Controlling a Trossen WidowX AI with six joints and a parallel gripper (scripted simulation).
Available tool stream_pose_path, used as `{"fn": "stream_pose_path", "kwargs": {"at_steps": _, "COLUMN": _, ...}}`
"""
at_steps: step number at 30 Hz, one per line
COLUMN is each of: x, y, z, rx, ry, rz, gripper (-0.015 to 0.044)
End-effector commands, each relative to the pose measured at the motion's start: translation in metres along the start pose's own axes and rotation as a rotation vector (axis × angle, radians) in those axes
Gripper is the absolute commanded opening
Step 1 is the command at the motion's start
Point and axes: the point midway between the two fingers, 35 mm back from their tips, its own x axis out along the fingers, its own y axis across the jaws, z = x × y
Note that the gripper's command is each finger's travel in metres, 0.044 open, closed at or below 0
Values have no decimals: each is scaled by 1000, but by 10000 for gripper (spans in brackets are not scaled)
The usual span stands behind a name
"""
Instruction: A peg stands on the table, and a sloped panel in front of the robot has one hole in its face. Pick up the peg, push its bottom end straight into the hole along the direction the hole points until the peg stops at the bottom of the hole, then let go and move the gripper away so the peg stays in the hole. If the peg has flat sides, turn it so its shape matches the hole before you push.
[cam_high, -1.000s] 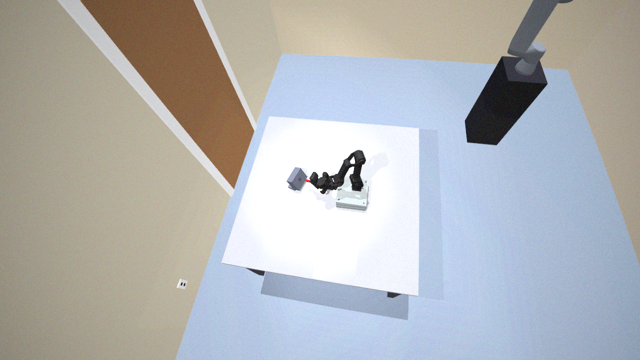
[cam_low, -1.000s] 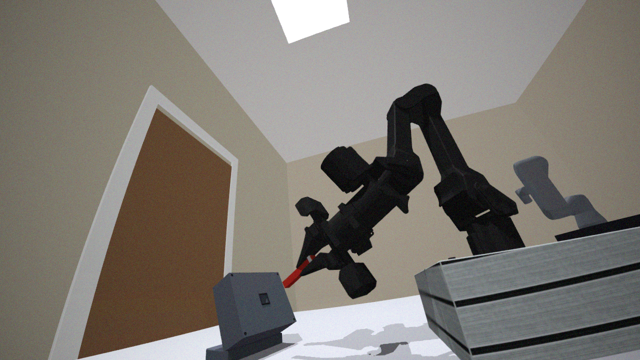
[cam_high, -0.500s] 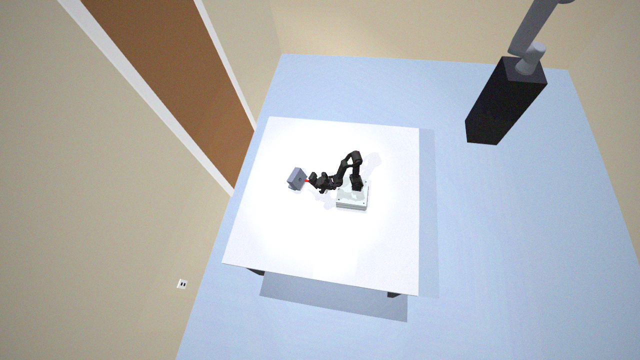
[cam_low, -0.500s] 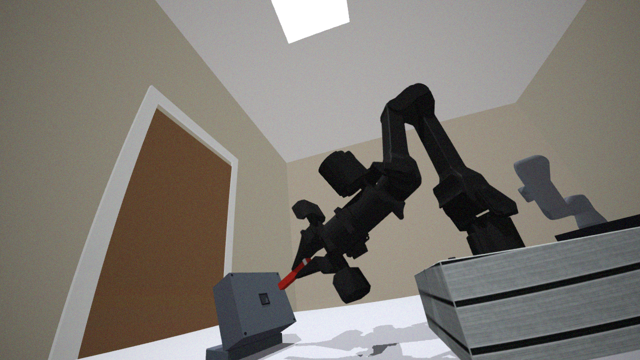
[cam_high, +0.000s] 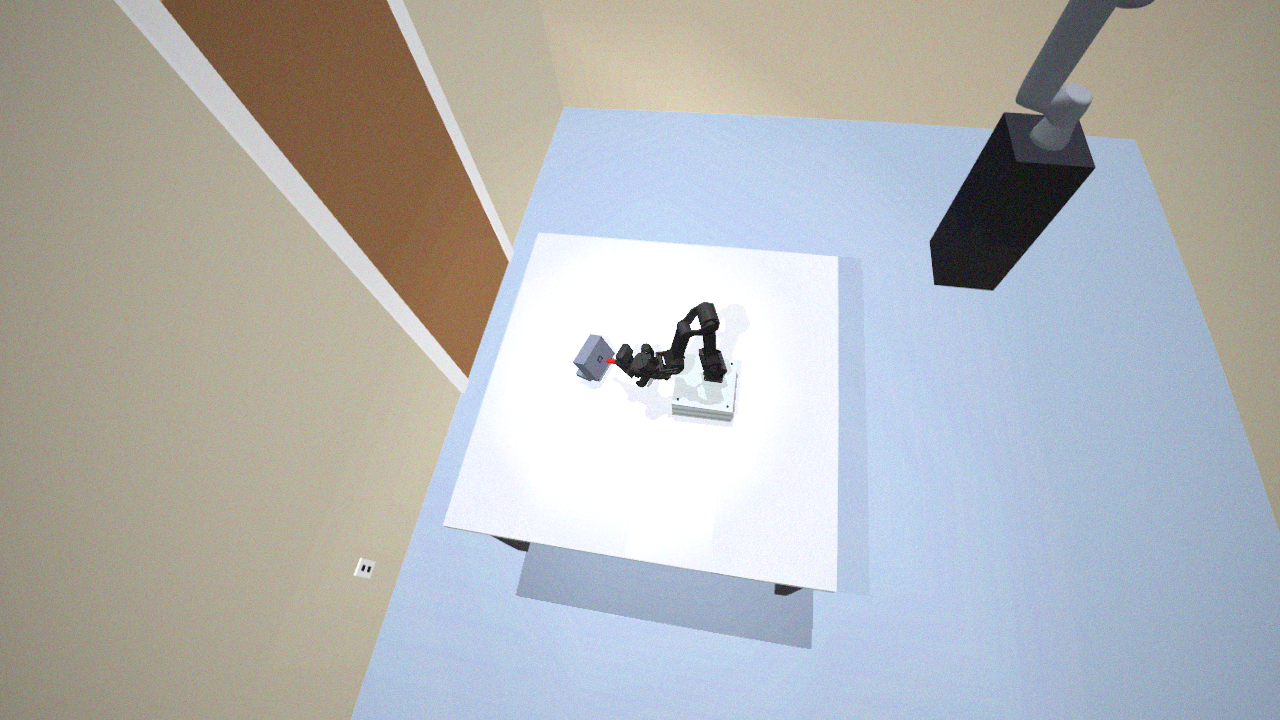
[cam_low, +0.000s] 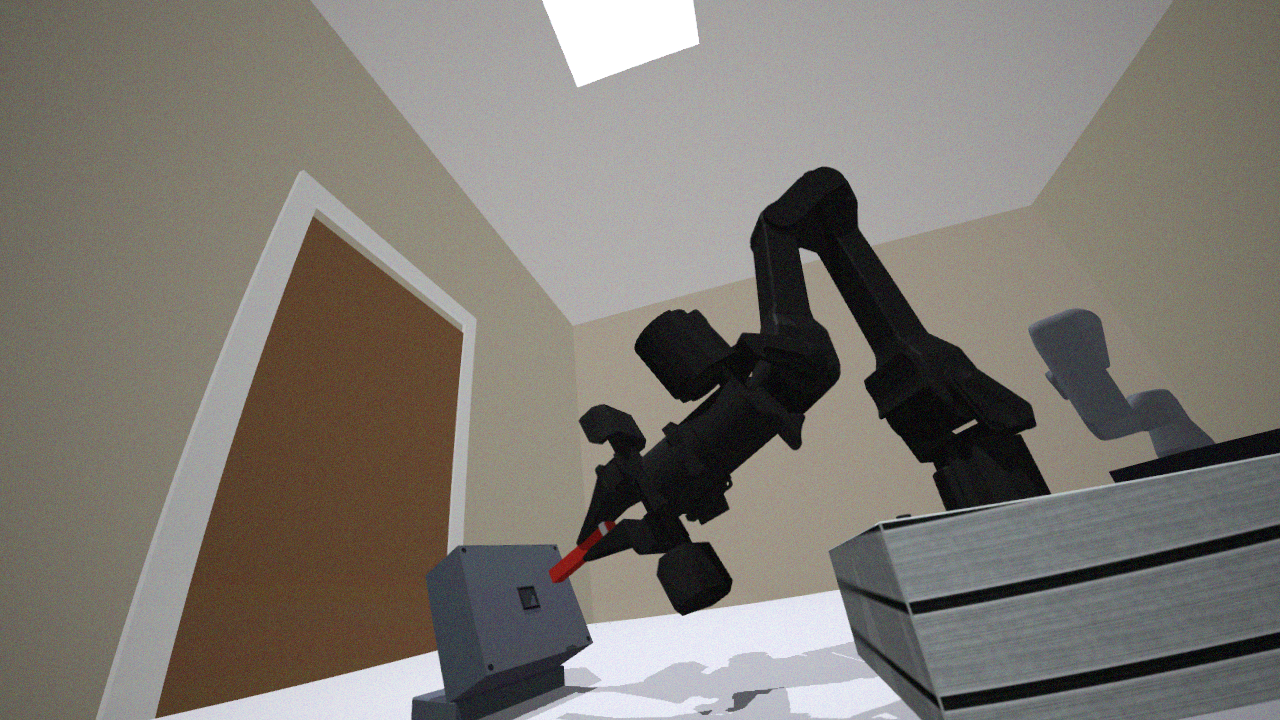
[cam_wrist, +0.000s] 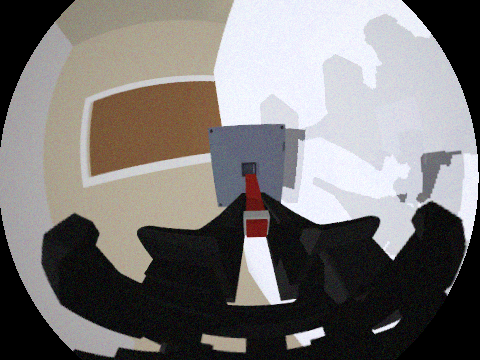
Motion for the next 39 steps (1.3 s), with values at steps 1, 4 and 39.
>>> {"fn": "stream_pose_path", "kwargs": {"at_steps": 1, "x": 2, "y": 0, "z": 0, "rx": -4, "ry": 4, "rz": 6, "gripper": 0}}
{"fn": "stream_pose_path", "kwargs": {"at_steps": 4, "x": 4, "y": 0, "z": 0, "rx": -5, "ry": 5, "rz": 10, "gripper": 0}}
{"fn": "stream_pose_path", "kwargs": {"at_steps": 39, "x": 28, "y": -3, "z": 2, "rx": -7, "ry": 6, "rz": 18, "gripper": 0}}
